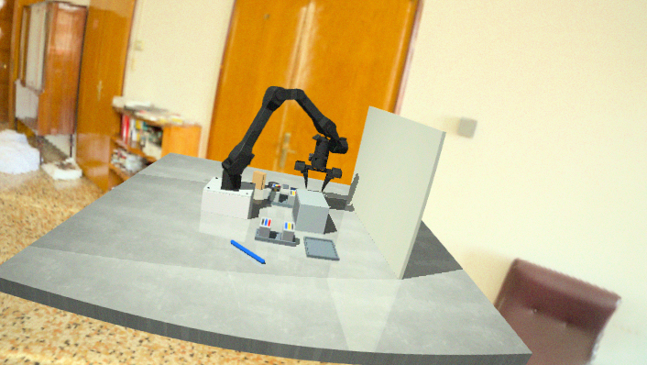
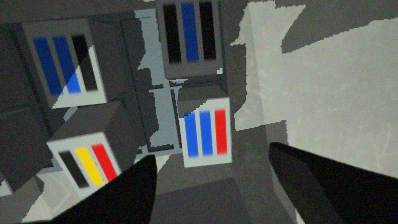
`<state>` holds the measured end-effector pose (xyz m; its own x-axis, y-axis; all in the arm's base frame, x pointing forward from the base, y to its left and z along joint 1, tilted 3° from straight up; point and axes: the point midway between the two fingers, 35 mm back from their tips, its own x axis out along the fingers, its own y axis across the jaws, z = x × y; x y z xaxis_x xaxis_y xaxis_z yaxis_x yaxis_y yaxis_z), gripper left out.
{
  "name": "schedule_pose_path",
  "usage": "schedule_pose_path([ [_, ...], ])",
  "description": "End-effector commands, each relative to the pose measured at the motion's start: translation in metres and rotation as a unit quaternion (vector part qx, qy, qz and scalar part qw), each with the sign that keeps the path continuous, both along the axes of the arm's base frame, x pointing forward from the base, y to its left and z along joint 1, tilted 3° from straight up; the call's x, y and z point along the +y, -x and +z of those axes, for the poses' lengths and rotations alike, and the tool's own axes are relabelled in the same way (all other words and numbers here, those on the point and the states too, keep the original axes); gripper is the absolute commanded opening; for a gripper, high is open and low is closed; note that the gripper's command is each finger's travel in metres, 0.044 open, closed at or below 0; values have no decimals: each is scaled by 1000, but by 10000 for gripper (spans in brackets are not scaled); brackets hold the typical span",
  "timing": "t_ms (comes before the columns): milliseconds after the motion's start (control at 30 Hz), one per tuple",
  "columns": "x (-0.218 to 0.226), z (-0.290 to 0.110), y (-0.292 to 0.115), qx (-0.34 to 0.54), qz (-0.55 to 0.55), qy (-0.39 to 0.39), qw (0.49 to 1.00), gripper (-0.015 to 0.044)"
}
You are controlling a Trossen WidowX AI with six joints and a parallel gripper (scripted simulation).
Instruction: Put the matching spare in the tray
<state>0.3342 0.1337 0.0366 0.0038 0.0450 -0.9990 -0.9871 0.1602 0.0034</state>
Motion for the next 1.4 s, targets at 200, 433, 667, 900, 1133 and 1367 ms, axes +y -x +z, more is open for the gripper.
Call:
schedule_pose_path([
  [200,1,-19,0,4,1,0,1000,300],
  [433,2,-31,-1,4,1,0,1000,300],
  [667,3,-42,-1,4,1,0,1000,300],
  [900,3,-54,-1,4,1,0,1000,300],
  [1133,3,-65,0,4,1,0,1000,300],
  [1367,3,-66,0,4,1,0,1000,300],
])
